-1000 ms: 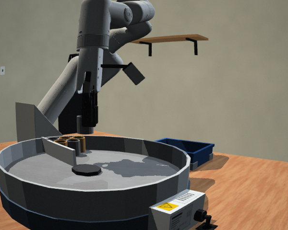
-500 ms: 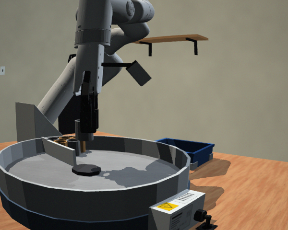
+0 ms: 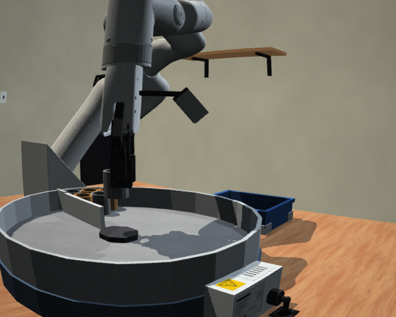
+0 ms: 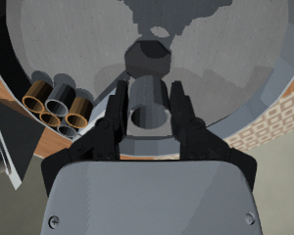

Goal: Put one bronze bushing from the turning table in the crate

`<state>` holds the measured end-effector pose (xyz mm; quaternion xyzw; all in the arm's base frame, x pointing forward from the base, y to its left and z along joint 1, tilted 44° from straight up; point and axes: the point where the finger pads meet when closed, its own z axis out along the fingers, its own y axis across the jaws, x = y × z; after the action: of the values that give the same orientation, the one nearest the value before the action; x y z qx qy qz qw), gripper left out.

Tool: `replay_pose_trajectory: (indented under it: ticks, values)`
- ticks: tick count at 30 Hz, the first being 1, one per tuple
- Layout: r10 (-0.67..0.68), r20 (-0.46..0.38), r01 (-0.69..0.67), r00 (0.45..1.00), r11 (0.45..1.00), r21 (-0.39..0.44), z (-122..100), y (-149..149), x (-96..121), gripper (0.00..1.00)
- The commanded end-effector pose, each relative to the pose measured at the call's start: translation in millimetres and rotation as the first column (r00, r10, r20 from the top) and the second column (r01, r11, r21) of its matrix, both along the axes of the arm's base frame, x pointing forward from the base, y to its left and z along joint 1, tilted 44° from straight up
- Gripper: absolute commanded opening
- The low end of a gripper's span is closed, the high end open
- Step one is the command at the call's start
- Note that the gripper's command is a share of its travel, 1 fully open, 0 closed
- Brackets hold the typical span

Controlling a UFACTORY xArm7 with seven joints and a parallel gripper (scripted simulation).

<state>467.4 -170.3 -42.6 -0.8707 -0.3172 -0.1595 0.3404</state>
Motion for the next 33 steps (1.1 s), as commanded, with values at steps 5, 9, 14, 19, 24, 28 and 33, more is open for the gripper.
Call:
replay_pose_trajectory:
  ticks: [5, 9, 14, 19, 24, 28, 33]
  values:
    - [-0.002, 0.002, 0.002, 1.0, 1.0, -0.002, -12, 10, 1, 0.0]
    - [-0.002, 0.002, 0.002, 1.0, 1.0, -0.002, -12, 10, 1, 0.0]
    - [-0.002, 0.002, 0.002, 1.0, 1.0, -0.002, -12, 10, 1, 0.0]
    - [-0.002, 0.002, 0.002, 1.0, 1.0, -0.002, -13, 11, 1, 0.0]
    - [-0.002, 0.002, 0.002, 1.0, 1.0, -0.002, -16, 14, 2, 0.0]
    - [-0.002, 0.002, 0.002, 1.0, 1.0, -0.002, -21, 19, 2, 0.0]
    - [-0.002, 0.002, 0.002, 1.0, 1.0, -0.002, -25, 23, 2, 0.0]
